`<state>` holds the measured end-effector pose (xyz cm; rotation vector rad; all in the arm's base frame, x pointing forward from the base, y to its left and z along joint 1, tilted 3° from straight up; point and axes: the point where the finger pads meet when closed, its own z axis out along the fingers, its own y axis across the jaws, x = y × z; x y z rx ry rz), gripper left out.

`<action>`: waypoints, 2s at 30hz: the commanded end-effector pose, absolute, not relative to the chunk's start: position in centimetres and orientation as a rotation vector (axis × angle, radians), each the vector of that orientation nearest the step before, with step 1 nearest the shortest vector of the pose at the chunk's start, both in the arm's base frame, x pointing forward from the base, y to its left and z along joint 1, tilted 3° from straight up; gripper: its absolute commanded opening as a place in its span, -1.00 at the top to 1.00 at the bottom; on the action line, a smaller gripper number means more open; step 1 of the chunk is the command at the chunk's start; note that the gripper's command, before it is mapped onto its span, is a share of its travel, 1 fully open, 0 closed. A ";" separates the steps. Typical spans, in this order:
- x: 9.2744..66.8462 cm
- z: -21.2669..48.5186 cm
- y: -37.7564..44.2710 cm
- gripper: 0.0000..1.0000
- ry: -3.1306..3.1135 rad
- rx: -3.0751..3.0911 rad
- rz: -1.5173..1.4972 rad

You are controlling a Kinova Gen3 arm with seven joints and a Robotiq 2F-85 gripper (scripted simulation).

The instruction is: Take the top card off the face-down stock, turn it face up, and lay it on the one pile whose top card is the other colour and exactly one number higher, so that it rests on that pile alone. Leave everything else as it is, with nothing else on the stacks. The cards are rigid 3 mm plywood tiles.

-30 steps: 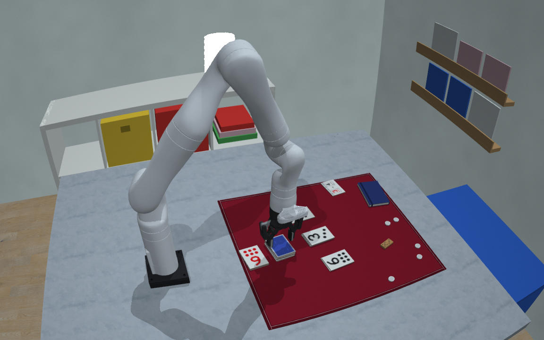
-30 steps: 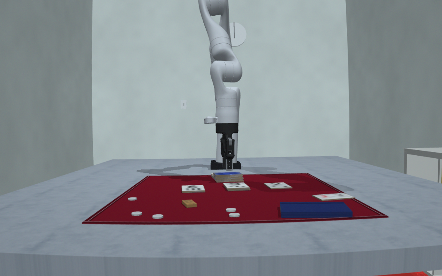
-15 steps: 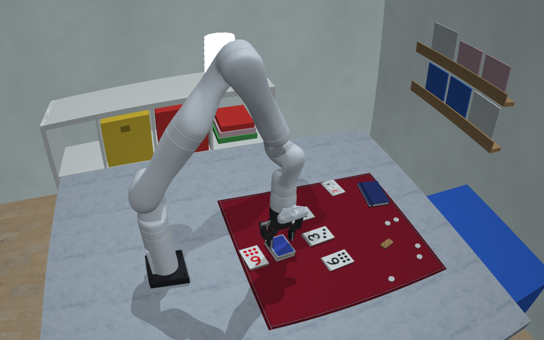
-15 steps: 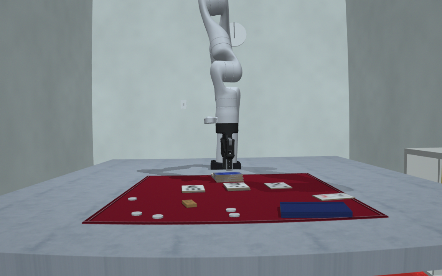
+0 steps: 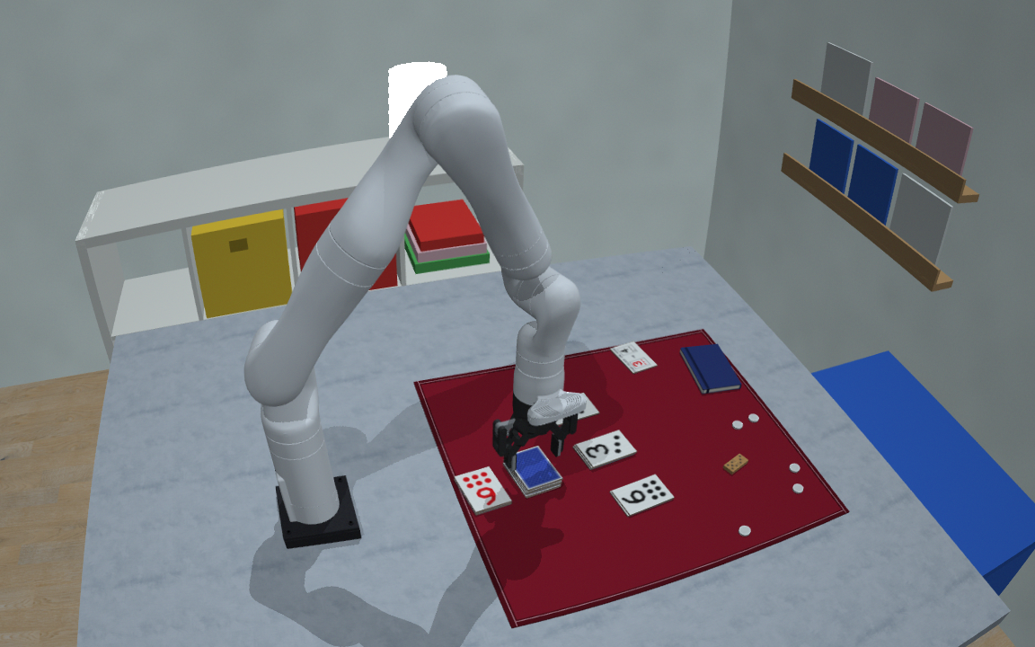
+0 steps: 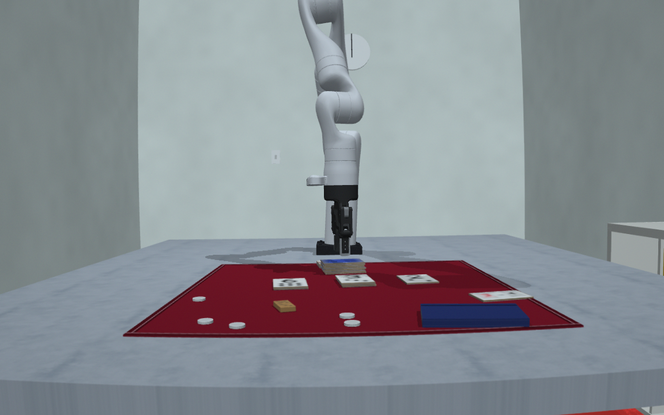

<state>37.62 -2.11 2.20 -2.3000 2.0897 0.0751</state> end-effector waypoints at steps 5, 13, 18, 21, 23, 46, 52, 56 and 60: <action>37.7 2.3 -2.1 -0.69 2.089 -2.299 0.073; 37.7 2.3 -2.1 -0.69 2.089 -2.299 0.073; 37.7 2.2 -2.1 -0.69 2.089 -2.299 0.073; 37.7 2.2 -2.1 -0.69 2.089 -2.299 0.073; 37.7 2.1 -2.1 -0.69 2.089 -2.299 0.073; 37.7 1.1 -2.1 -0.69 2.089 -2.299 0.073; 37.7 1.1 -2.1 -0.69 2.089 -2.299 0.073; 37.7 1.1 -2.1 -0.69 2.089 -2.299 0.073; 37.7 1.1 -2.1 -0.69 2.089 -2.299 0.073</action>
